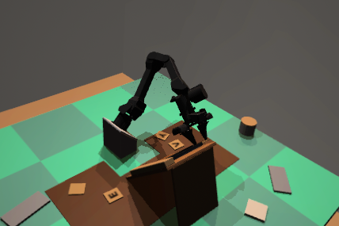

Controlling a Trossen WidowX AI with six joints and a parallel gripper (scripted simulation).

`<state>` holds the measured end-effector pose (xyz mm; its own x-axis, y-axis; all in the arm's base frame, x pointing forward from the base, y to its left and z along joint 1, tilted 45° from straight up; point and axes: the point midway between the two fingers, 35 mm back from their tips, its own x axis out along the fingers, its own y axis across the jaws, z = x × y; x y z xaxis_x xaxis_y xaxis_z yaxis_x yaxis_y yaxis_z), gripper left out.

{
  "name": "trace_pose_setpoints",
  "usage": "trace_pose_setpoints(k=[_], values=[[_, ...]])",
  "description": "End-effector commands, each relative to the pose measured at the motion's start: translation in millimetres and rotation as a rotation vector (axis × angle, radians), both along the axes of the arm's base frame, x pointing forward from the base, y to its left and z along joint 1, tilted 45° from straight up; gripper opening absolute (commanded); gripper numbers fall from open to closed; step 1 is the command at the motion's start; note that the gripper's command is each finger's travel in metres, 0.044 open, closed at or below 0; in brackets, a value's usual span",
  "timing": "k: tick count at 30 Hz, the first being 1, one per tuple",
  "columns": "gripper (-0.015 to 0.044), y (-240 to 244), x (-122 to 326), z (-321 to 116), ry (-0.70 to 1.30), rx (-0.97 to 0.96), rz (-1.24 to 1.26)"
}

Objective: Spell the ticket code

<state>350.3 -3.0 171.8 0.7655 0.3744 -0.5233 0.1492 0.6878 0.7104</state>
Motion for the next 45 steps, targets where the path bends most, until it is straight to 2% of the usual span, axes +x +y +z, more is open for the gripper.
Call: trace_pose_setpoints(k=[1, 45], values=[[0.0000, -0.7, -1.3, -3.7, 0.002, 0.000, 0.006], [0.0000, -15.8, -4.4, -19.7, 0.003, -0.001, 0.006]])
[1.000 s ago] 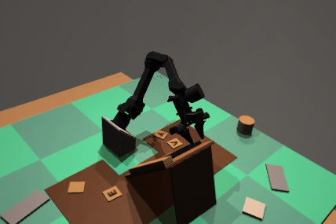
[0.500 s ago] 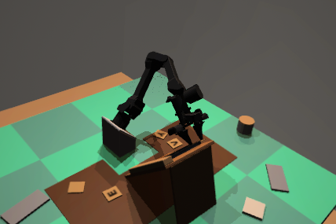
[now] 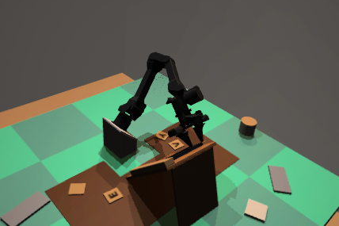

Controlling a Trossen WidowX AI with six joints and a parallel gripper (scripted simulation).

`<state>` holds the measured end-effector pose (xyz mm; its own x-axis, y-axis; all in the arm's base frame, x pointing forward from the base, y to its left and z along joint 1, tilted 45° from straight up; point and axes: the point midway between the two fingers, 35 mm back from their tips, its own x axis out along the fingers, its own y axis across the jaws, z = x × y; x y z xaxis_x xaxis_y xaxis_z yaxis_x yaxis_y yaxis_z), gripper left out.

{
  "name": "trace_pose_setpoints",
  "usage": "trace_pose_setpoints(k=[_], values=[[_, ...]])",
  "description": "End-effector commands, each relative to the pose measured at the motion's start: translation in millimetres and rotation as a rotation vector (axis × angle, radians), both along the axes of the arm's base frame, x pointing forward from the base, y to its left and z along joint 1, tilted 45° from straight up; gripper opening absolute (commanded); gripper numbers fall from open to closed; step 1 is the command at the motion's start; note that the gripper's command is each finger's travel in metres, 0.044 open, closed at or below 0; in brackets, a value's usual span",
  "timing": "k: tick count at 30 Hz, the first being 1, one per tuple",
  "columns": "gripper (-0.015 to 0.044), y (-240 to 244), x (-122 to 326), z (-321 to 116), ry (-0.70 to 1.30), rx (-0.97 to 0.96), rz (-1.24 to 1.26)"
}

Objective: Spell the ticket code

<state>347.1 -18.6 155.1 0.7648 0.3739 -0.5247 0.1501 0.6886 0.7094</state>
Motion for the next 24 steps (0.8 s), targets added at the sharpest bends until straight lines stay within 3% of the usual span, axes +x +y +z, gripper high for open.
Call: trace_pose_setpoints(k=[1, 24], values=[[0.0000, -0.6, -1.3, -3.4, 0.002, 0.000, 0.006], [0.0000, -8.5, -2.9, -11.7, 0.002, -0.001, 0.006]])
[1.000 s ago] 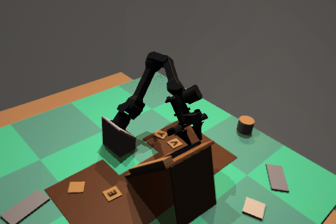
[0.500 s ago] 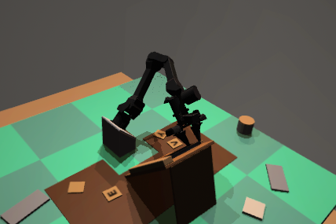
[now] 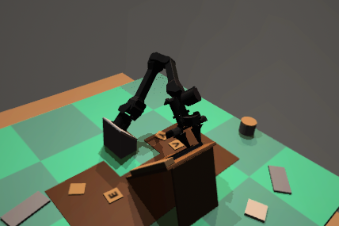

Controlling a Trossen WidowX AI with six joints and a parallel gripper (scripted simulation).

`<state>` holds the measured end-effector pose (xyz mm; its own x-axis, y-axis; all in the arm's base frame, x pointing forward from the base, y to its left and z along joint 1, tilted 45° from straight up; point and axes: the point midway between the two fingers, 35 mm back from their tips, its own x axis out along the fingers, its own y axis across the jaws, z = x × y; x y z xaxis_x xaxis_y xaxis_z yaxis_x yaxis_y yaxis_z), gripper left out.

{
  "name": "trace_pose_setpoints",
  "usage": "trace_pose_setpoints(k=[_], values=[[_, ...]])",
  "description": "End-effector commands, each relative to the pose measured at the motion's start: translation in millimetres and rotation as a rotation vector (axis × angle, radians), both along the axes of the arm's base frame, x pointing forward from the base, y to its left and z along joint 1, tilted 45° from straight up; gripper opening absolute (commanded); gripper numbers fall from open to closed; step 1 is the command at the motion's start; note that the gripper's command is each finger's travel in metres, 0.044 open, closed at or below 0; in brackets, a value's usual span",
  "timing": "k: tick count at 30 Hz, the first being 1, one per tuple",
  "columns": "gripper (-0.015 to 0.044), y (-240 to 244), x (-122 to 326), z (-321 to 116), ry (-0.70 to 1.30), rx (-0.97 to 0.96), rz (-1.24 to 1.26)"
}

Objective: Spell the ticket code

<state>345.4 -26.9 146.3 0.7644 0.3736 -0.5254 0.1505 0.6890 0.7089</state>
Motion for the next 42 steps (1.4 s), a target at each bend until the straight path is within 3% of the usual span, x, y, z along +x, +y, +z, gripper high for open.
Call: trace_pose_setpoints(k=[1, 42], values=[[0.0000, -0.5, -1.3, -3.2, 0.001, 0.000, 0.006], [0.0000, -18.8, -5.5, -22.8, 0.002, -0.001, 0.006]])
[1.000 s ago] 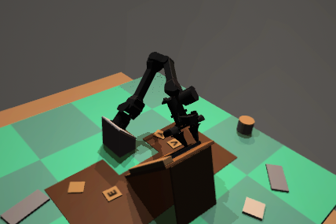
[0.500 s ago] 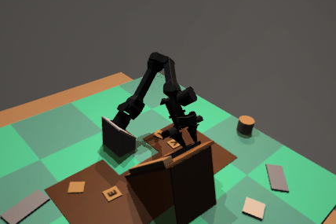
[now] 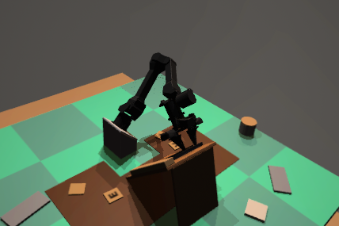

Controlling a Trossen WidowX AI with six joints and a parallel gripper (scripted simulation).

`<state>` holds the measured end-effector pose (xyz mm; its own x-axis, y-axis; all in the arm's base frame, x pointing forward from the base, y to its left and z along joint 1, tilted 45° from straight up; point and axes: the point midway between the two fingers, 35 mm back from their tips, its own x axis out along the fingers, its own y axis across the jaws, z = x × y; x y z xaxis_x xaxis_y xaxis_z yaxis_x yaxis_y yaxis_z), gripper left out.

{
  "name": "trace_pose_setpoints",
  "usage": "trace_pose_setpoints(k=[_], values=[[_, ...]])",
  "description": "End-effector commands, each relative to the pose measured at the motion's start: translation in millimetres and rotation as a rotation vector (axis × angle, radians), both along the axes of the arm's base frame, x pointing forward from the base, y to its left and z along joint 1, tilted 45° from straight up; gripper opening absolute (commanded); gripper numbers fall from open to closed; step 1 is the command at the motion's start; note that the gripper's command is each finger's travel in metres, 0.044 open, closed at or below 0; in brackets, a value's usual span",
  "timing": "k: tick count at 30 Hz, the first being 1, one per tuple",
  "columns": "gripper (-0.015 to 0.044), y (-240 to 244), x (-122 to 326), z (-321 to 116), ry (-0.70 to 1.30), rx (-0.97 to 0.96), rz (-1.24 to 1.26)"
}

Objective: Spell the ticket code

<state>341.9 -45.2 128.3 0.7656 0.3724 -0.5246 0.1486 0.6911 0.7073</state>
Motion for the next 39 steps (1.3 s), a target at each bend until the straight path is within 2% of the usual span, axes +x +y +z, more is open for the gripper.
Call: trace_pose_setpoints(k=[1, 39], values=[[0.0000, -1.0, -2.2, -5.5, 0.004, 0.002, 0.005], [0.0000, -23.6, -6.5, -27.6, 0.004, 0.000, 0.005]])
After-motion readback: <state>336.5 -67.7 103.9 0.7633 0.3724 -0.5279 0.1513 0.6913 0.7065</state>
